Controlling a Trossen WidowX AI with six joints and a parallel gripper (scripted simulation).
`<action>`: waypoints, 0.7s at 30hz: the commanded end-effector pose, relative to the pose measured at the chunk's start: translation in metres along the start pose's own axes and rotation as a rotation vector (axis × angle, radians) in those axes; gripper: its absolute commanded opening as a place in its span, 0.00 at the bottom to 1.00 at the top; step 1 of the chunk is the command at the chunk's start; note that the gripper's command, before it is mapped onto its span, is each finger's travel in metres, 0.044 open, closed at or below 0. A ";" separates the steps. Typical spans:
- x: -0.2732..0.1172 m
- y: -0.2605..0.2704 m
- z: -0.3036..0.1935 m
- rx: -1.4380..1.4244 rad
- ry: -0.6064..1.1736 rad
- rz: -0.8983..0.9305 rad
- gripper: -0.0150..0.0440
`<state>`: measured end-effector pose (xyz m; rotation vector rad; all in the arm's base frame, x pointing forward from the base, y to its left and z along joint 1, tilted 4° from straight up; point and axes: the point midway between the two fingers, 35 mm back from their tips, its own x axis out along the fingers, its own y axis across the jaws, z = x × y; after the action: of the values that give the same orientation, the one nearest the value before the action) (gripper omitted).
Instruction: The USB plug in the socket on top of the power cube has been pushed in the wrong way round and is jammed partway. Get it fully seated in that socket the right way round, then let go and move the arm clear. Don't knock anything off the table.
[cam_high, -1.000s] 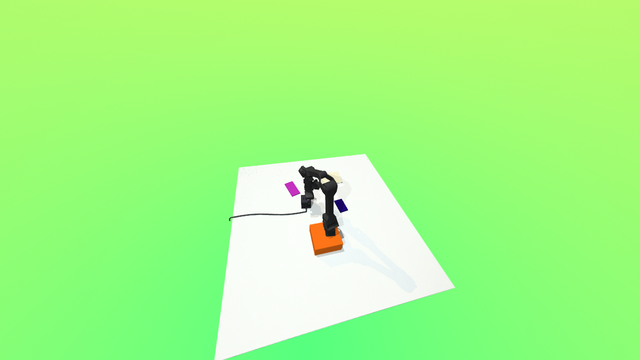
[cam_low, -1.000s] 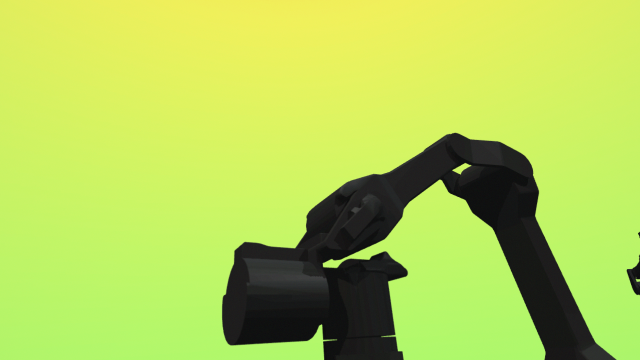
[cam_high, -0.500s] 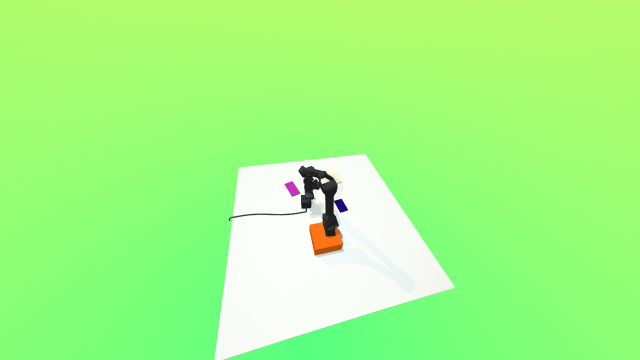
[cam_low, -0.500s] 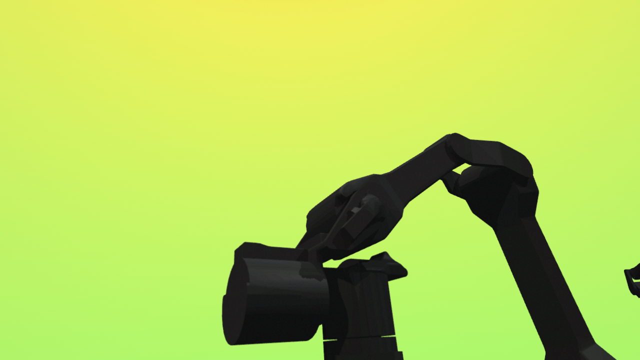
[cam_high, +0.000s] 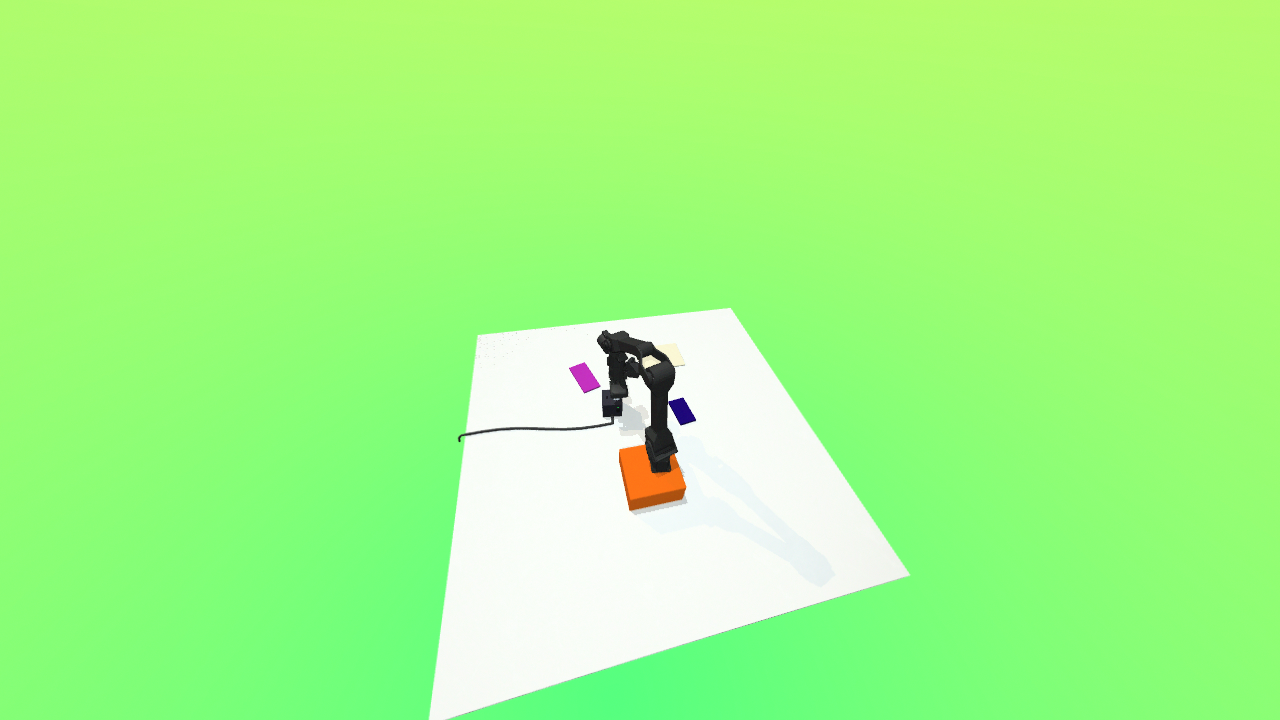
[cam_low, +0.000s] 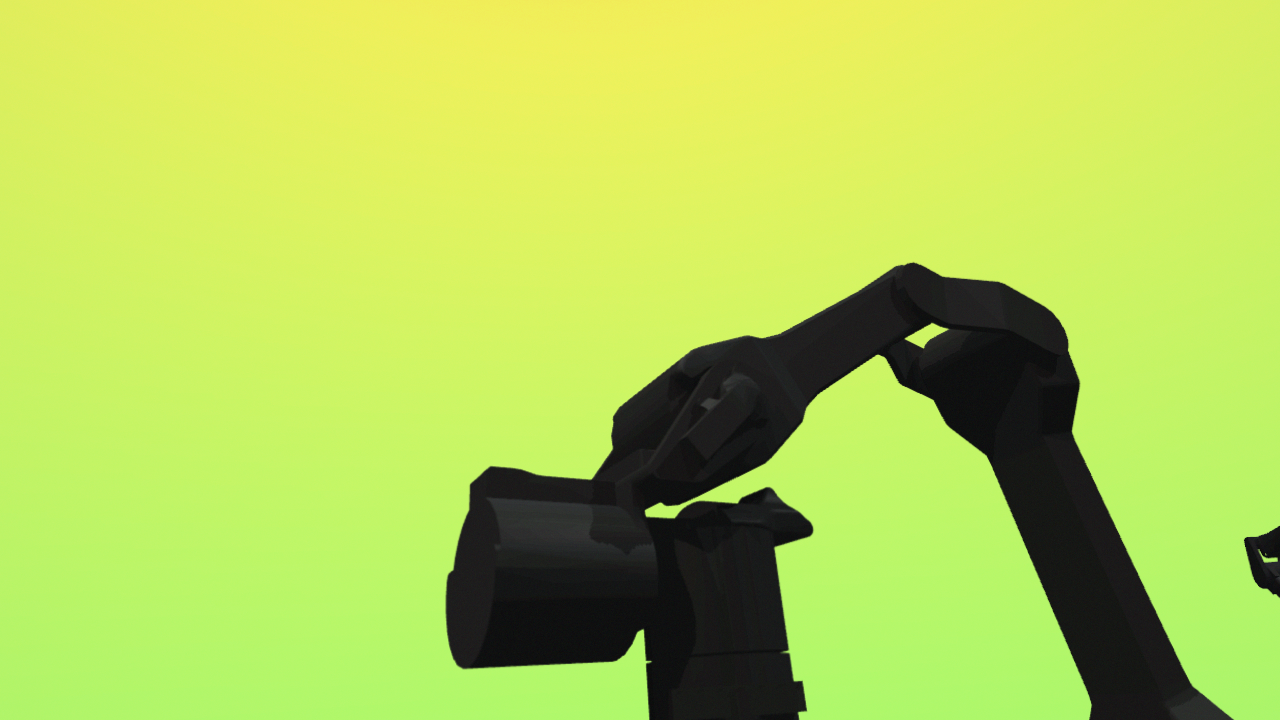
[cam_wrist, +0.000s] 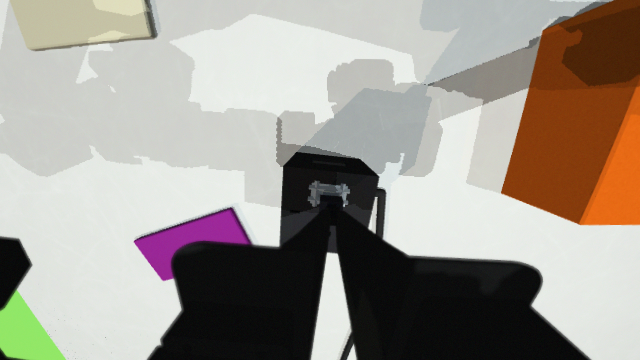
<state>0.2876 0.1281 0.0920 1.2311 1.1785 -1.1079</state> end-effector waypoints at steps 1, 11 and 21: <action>-0.004 0.001 0.000 0.000 0.001 0.003 0.25; -0.011 0.001 0.000 0.000 0.001 0.003 0.25; -0.017 0.001 0.000 0.000 0.001 0.003 0.25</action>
<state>0.2865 0.1278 0.1060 1.2307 1.1788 -1.1075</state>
